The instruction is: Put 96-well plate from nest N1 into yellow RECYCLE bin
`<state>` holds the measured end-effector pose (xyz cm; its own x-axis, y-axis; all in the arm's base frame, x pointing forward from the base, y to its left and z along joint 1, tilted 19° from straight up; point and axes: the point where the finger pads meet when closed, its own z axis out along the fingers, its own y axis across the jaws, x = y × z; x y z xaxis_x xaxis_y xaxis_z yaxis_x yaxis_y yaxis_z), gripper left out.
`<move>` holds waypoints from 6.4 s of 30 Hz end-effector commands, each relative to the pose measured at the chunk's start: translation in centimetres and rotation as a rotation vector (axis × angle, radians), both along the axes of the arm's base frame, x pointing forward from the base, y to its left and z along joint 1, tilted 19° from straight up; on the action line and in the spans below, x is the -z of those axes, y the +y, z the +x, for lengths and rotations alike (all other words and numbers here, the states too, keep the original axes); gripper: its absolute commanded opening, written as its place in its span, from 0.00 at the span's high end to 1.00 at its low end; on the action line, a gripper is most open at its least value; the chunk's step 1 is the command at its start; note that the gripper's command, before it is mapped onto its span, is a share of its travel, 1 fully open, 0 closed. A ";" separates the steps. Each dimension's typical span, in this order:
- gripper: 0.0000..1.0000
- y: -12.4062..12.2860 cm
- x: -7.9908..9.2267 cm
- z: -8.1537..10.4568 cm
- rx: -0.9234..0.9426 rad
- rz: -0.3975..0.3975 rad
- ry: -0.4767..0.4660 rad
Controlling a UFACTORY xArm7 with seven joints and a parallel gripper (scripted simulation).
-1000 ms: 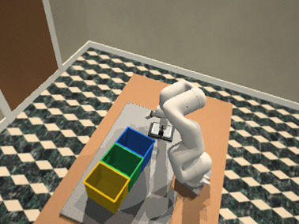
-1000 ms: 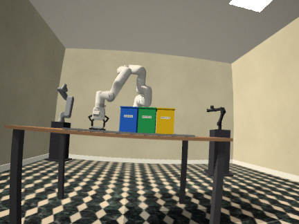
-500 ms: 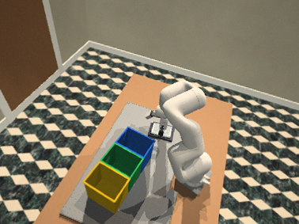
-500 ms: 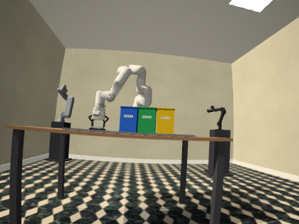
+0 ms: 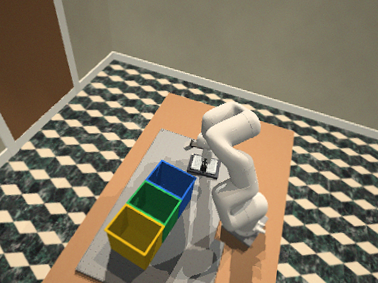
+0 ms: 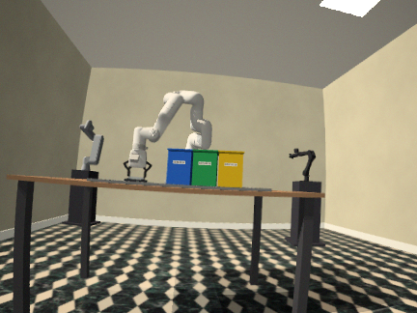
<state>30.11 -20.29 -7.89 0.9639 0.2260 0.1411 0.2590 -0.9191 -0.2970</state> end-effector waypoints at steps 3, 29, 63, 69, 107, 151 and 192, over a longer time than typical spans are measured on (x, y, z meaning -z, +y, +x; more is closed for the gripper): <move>1.00 -0.2 -0.1 0.1 0.001 -0.003 -0.002; 1.00 -0.2 -0.1 0.1 0.001 -0.003 -0.002; 1.00 -0.8 -2.0 0.0 0.001 -0.003 -0.003; 1.00 -0.8 -2.0 0.0 0.001 -0.003 -0.003; 1.00 -2.4 -6.7 -0.4 0.001 -0.003 -0.003; 1.00 -4.6 -13.0 -0.8 0.001 -0.003 -0.003; 1.00 -6.4 -18.6 -1.2 0.001 -0.003 -0.003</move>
<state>28.92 -26.37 9.89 0.9639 0.2259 0.1411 0.2589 -0.9191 -0.2969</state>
